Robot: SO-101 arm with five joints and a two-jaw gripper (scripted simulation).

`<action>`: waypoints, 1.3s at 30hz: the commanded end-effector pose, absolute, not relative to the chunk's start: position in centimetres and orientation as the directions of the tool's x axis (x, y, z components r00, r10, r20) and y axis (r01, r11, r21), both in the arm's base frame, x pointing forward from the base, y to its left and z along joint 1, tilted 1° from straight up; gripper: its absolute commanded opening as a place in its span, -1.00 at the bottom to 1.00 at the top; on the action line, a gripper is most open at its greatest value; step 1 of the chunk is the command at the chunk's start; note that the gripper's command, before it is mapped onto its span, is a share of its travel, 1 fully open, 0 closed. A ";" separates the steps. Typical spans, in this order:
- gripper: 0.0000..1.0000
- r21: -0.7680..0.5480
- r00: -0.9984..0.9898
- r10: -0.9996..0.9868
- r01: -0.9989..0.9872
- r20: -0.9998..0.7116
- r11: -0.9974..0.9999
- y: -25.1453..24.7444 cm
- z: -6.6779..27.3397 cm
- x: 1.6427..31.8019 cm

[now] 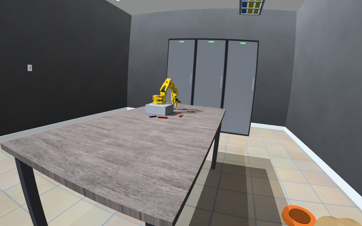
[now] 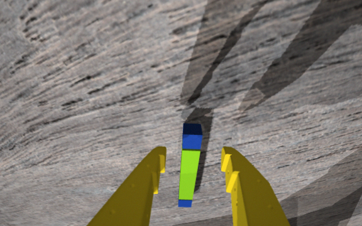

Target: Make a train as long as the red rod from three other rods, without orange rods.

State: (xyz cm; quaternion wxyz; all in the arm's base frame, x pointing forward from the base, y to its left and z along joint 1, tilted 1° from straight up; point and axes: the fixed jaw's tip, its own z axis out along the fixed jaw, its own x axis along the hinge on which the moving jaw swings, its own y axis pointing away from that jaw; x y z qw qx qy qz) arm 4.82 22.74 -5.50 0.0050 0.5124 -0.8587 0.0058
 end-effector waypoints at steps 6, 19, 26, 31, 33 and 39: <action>-0.65 -0.001 -0.471 -0.882 -0.882 0.005 0.471 23.0 -4.3 4.6; -0.65 -0.001 -0.471 -0.882 -0.882 0.005 0.471 23.0 -4.1 4.6; -0.65 -0.001 -0.471 -0.882 -0.882 0.005 0.471 23.0 -3.3 4.6; -0.65 -0.001 -0.471 -0.882 -0.882 0.005 0.471 23.0 -2.5 4.6; -0.65 -0.001 -0.471 -0.882 -0.882 0.005 0.471 23.0 -2.3 4.6; -0.65 -0.001 -0.471 -0.882 -0.882 0.005 0.471 23.0 -1.5 4.6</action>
